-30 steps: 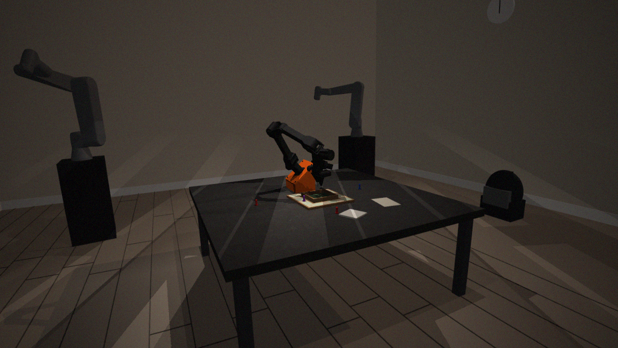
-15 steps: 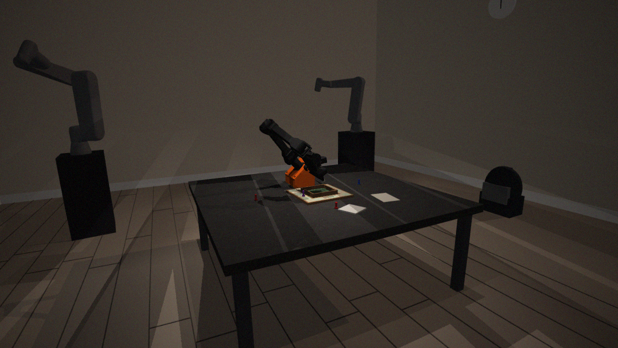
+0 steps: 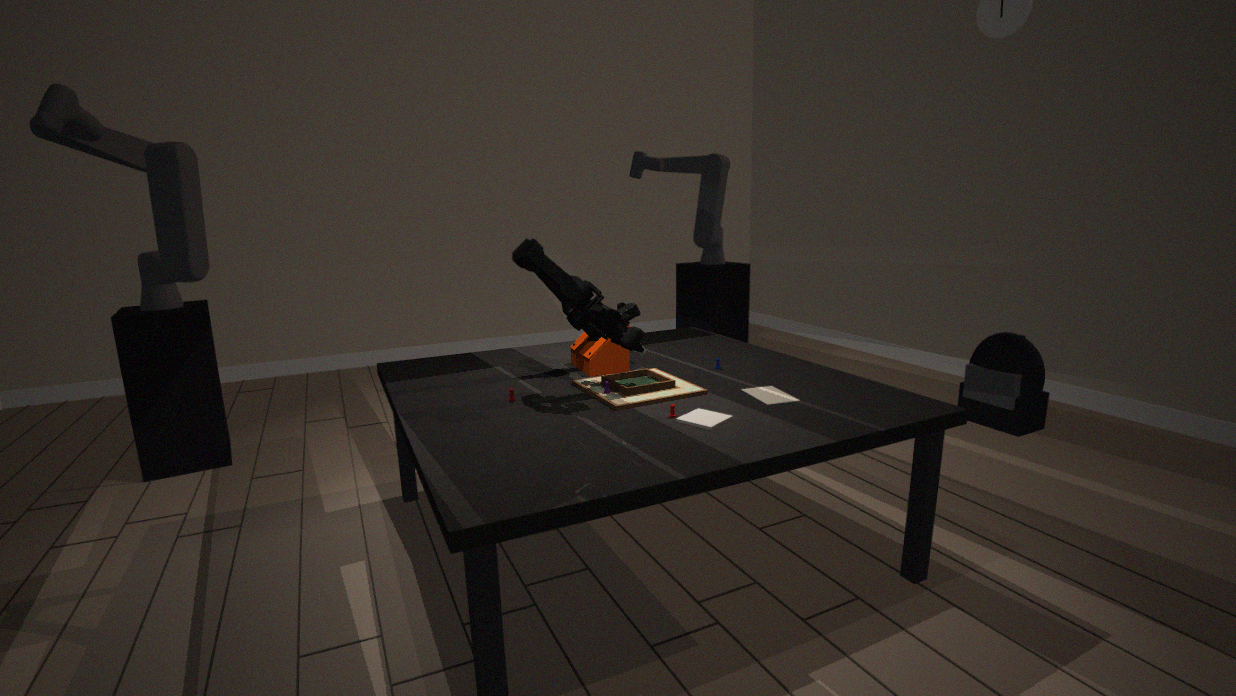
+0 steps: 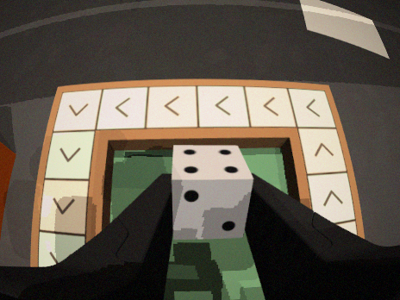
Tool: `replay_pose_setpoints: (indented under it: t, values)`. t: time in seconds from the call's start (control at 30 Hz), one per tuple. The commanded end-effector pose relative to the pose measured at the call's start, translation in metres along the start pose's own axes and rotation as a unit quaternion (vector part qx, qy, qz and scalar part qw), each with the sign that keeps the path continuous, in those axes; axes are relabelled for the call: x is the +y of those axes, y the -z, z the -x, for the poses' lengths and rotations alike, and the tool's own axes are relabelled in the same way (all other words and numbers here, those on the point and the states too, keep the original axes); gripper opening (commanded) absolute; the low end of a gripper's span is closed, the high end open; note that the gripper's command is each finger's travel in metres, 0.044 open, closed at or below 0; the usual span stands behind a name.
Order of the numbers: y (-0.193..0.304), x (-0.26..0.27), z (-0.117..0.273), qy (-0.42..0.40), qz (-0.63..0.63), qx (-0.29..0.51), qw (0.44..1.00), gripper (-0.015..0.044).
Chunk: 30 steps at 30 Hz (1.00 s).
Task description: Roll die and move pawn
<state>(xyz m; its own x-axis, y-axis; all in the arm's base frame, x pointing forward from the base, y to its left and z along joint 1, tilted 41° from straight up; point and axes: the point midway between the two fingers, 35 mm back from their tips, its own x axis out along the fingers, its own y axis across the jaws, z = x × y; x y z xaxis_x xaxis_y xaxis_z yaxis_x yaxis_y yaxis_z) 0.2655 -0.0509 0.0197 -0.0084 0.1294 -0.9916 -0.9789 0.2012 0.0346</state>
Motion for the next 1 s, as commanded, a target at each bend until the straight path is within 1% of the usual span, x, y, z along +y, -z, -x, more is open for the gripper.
replay_pose_setpoints:
  t: [0.0, 0.97]
  values:
    - [-0.0031, -0.0052, 0.0166, 0.012, 0.004, -0.003, 1.000, 0.0000]
    - [-0.0029, -0.0038, 0.0160, 0.012, 0.004, -0.003, 1.000, 0.0000]
